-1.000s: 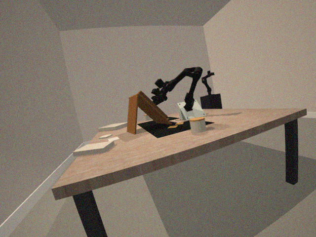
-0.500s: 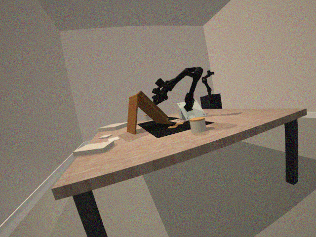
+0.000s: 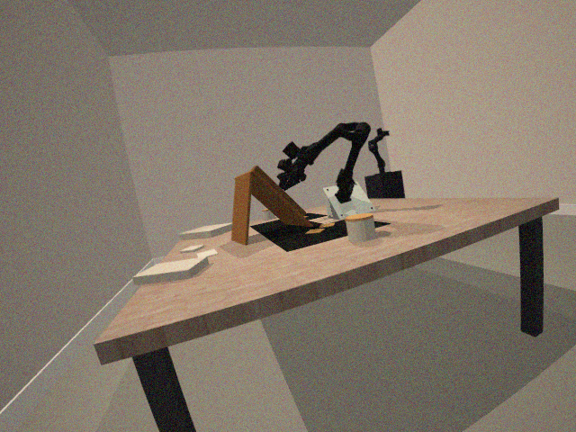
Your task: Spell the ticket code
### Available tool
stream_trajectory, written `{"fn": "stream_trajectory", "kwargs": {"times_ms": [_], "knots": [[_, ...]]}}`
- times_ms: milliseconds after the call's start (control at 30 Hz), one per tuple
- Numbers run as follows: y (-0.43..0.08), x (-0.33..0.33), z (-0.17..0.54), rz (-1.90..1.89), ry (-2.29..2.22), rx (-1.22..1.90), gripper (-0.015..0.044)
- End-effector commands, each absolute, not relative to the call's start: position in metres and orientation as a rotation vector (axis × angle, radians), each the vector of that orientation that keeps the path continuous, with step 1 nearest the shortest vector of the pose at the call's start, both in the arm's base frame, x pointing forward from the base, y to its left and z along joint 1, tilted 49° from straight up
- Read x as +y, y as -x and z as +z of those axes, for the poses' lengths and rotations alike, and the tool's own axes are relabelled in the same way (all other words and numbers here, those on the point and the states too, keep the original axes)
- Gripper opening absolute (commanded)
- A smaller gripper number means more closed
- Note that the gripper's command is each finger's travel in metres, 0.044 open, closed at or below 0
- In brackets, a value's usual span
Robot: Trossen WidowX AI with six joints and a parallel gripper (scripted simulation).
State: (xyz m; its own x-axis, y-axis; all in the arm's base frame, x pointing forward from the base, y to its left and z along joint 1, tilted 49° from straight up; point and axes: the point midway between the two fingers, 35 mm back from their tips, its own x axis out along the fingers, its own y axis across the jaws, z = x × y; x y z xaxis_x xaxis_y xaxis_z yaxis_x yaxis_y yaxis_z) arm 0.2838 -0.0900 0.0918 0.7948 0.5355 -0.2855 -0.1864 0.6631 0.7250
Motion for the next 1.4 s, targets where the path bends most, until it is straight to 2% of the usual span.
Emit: {"fn": "stream_trajectory", "kwargs": {"times_ms": [0,133,500,933,1367], "knots": [[-0.285,-0.091,0.095,0.433,-0.735,0.507,0.0295],[-0.285,-0.092,0.095,0.433,-0.735,0.507,0.0295],[-0.284,-0.091,0.093,0.429,-0.741,0.512,0.0006],[-0.291,-0.097,0.089,0.417,-0.716,0.552,0.0],[-0.323,-0.12,0.073,0.539,-0.593,0.981,0.0]]}}
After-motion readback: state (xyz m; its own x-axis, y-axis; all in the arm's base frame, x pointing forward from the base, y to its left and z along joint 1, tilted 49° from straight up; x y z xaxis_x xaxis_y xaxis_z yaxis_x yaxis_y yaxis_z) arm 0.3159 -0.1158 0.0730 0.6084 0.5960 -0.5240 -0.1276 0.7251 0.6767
